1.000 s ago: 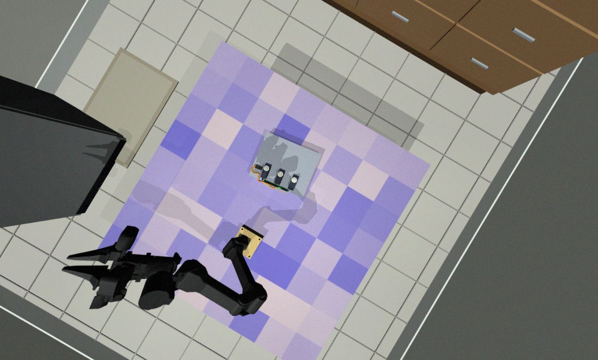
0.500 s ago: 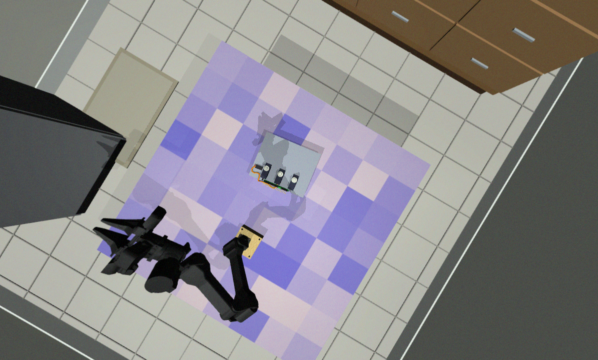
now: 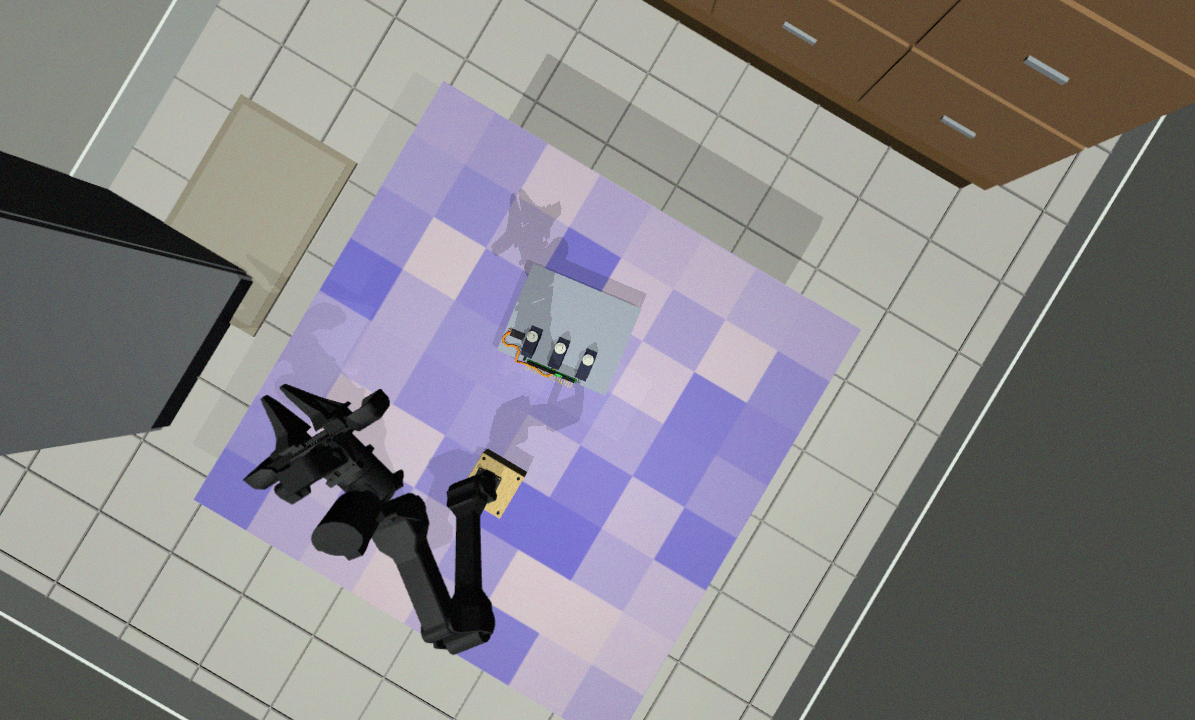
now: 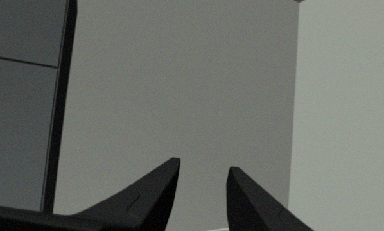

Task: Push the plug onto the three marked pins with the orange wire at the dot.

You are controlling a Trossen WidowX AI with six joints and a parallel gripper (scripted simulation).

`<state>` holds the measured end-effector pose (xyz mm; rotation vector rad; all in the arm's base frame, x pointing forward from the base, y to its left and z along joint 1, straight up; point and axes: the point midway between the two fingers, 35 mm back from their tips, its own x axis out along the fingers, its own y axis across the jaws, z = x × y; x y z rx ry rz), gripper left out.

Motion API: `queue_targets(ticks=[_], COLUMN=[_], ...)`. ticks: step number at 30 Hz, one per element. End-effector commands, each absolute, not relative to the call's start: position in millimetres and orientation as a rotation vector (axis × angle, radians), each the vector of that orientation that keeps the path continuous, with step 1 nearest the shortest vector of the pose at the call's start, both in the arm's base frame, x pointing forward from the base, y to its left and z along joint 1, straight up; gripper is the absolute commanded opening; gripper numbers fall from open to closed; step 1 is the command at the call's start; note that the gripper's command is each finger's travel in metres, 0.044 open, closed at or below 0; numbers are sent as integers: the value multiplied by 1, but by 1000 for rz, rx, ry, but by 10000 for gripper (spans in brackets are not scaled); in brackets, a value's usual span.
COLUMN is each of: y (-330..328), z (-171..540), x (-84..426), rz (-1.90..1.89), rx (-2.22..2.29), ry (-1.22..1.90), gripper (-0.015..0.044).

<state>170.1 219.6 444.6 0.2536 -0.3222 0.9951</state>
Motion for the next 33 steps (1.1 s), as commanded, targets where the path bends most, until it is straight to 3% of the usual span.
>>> queue_targets(ticks=[1, 33], y=[209, 68], z=[434, 359], x=[190, 301], rz=[909, 243], rx=[219, 46], ry=[-305, -143], gripper=[115, 115])
